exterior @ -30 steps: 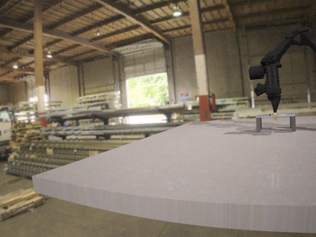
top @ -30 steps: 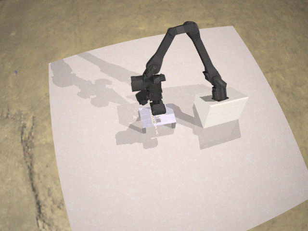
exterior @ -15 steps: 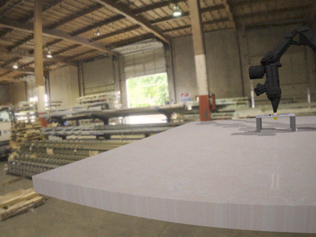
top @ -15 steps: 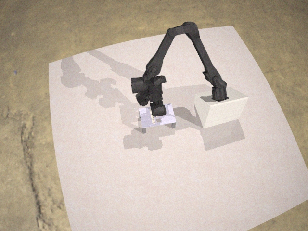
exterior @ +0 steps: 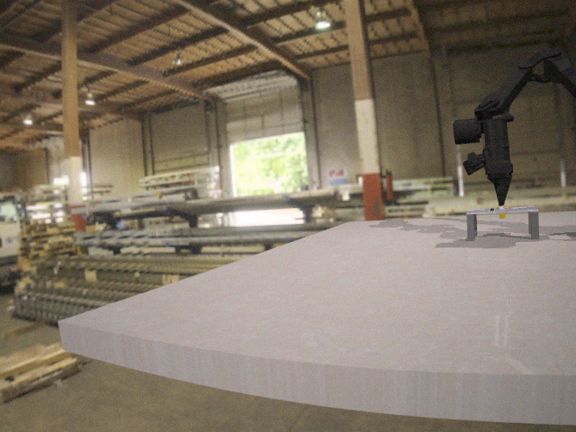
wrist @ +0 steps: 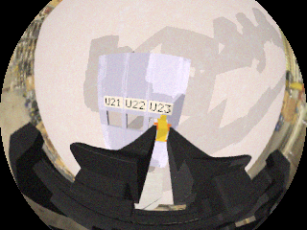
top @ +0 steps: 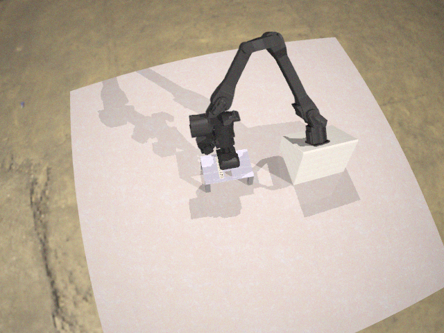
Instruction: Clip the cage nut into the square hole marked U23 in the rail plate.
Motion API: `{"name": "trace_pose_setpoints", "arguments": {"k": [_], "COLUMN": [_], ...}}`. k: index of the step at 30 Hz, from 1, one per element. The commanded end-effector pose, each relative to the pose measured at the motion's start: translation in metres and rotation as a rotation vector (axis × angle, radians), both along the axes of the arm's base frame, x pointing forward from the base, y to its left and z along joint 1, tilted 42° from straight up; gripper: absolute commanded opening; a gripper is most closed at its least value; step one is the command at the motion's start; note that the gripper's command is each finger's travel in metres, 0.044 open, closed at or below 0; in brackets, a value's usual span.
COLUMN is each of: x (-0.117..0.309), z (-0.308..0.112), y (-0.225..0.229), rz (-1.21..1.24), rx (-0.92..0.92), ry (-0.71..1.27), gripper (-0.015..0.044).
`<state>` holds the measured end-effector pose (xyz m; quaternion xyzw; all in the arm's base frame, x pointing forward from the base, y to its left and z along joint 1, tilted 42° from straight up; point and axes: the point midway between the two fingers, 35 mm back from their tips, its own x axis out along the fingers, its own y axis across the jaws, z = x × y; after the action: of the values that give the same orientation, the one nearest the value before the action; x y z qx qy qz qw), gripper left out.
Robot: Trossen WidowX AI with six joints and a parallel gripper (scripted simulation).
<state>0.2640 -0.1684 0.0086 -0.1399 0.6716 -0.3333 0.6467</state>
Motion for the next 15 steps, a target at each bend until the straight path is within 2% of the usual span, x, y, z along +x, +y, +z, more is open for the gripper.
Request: {"name": "trace_pose_setpoints", "arguments": {"k": [1,15], "x": [0.0002,0.0006], "z": [-0.0016,-0.0028], "y": [0.0008,0.0020], "rz": [-0.001,-0.003], "rx": [-0.018,-0.040], "ry": [0.005,0.011], "gripper": [0.0037,0.0037]}}
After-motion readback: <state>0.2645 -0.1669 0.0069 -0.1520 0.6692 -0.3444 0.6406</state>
